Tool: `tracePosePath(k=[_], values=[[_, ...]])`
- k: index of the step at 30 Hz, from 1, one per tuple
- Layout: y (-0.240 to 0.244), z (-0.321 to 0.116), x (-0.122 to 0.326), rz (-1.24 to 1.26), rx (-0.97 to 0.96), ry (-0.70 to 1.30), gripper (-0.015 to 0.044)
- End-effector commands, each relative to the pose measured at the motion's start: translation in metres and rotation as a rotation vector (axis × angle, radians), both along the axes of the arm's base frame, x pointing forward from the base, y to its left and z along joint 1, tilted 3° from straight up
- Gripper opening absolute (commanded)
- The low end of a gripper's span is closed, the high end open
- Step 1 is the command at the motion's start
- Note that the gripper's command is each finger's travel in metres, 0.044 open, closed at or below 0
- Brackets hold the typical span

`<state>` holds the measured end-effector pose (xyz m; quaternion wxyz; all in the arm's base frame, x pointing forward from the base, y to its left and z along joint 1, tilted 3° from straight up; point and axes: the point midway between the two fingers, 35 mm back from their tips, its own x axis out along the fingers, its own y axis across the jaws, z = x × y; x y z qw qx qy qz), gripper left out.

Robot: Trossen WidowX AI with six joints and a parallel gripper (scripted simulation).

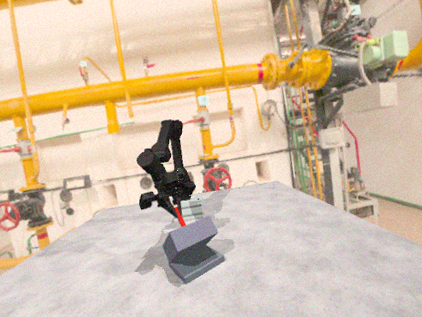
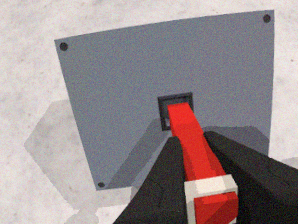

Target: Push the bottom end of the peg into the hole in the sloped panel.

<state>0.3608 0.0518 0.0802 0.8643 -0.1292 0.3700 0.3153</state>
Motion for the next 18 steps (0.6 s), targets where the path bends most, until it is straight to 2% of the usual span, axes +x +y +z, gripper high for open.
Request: tracePosePath(k=[1,18], values=[[0.0005,-0.0030,0.0003,-0.002,0.000,0.004,0.0000],[0.0031,-0.0078,0.0039,-0.002,0.001,0.003,0.0000]])
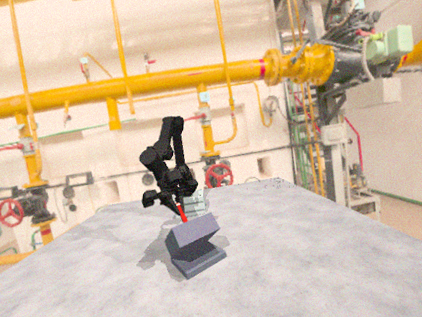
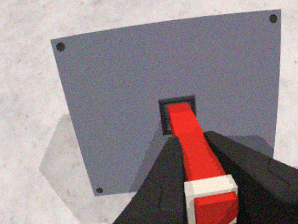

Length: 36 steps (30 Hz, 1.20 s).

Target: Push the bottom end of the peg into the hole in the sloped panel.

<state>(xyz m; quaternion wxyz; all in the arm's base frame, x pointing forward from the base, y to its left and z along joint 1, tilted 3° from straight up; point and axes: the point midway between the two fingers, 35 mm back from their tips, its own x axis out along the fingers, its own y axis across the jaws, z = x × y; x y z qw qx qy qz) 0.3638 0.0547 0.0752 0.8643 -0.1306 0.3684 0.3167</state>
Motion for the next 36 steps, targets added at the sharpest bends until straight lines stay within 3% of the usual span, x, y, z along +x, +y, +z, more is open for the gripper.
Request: tracePosePath(k=[1,36], values=[[0.0003,-0.0030,0.0010,-0.006,0.001,0.007,0.0000],[0.0076,-0.0128,0.0095,-0.006,0.002,0.006,0.0000]])
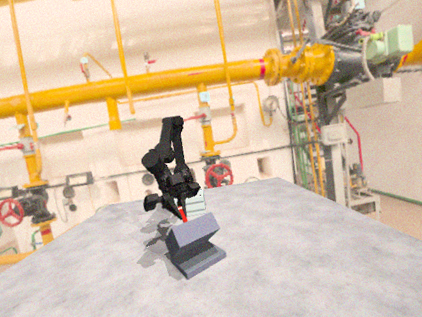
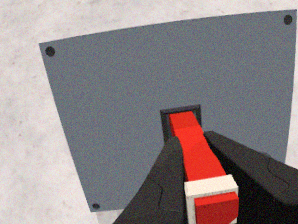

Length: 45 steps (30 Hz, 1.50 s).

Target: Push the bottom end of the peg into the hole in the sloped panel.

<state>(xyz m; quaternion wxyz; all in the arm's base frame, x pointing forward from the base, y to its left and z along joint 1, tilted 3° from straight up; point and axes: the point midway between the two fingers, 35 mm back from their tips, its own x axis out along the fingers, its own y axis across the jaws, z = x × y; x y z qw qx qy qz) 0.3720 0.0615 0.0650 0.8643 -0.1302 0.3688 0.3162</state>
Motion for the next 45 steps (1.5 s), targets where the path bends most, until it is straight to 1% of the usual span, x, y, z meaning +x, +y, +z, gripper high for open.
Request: tracePosePath(k=[1,36,45], values=[[0.0010,-0.0029,0.0015,-0.005,0.002,0.005,0.0000],[0.0045,-0.0086,0.0052,0.001,0.001,-0.001,0.0000],[0.0045,-0.0086,0.0052,0.001,0.001,-0.001,0.0236]])
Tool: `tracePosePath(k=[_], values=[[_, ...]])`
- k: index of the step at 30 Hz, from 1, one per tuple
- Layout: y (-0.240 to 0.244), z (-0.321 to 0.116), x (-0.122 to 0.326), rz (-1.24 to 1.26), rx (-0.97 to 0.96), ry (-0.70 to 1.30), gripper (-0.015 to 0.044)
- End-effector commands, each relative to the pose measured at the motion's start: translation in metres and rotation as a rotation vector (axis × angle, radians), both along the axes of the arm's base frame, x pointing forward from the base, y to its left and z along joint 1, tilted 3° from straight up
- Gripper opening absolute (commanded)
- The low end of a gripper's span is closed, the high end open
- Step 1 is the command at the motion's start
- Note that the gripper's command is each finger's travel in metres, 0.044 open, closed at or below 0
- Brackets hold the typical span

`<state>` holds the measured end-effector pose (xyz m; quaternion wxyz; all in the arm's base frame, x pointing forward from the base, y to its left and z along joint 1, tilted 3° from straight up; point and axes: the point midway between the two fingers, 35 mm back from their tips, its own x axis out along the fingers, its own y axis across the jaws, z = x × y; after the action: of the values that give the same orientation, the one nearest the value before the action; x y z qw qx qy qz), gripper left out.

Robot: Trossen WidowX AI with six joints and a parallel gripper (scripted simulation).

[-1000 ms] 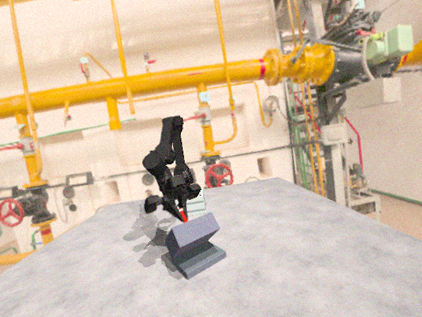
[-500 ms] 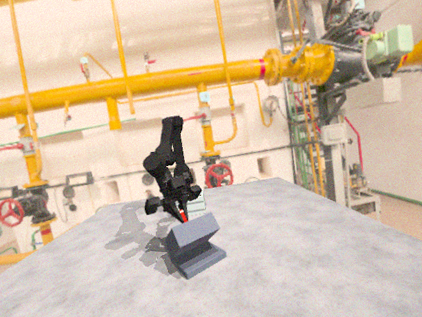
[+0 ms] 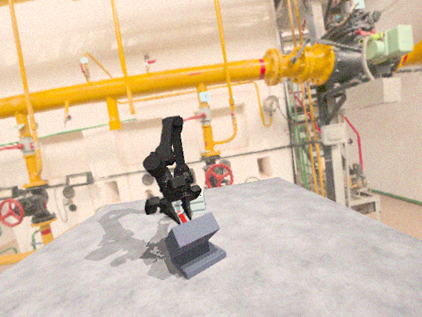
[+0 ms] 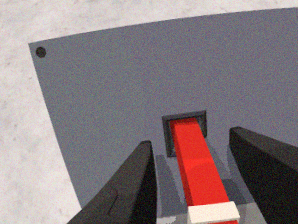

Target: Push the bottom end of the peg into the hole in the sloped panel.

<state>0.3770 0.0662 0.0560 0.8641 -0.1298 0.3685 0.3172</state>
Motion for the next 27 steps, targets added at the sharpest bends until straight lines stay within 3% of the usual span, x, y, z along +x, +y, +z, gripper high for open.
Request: tracePosePath(k=[1,8,27], values=[[0.000,0.000,0.000,0.000,-0.001,-0.001,0.0263],[-0.002,0.003,-0.001,-0.001,-0.001,0.000,0.0440],[-0.018,0.026,-0.014,-0.004,-0.004,0.007,0.0440]])
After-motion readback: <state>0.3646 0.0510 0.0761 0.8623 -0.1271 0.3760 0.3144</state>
